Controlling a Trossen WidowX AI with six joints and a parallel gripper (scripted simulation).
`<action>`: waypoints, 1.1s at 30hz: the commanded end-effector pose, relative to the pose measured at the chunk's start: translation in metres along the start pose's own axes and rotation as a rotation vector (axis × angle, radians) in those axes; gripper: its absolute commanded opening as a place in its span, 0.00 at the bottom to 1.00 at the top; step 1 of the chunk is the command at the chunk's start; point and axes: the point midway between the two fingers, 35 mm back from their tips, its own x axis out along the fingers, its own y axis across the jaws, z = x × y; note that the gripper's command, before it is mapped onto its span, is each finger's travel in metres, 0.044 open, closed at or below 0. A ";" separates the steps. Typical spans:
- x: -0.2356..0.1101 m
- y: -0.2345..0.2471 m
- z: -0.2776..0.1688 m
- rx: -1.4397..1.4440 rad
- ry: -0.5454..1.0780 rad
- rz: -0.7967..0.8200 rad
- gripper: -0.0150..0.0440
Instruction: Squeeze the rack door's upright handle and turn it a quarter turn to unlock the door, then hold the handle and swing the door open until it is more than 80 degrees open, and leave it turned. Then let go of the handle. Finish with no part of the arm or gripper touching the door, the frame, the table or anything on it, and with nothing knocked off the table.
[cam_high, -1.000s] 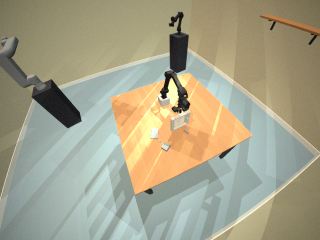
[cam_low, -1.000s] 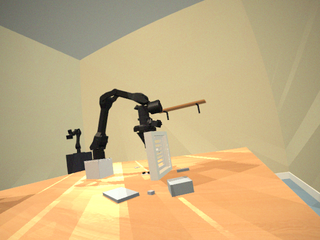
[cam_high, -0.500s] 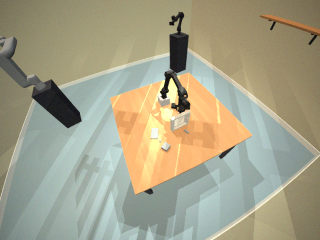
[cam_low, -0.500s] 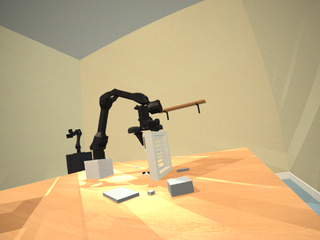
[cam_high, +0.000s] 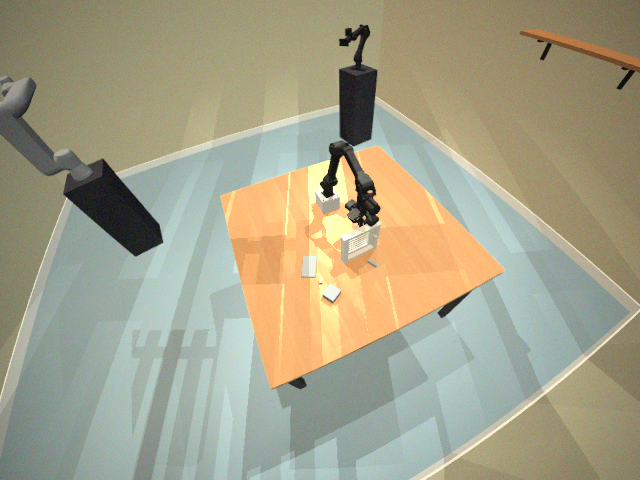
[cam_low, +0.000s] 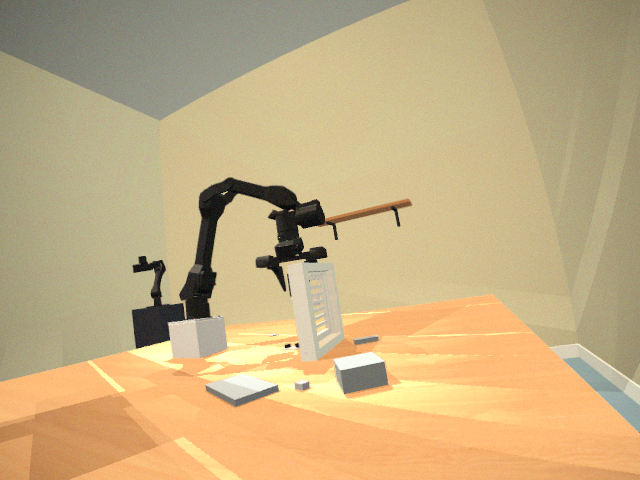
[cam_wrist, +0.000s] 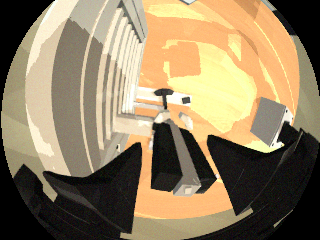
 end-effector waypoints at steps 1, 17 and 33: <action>0.000 0.000 0.000 0.387 0.002 -0.001 0.74; 0.000 0.000 0.000 0.420 0.002 -0.001 0.61; 0.000 0.000 0.000 0.420 0.002 -0.001 0.28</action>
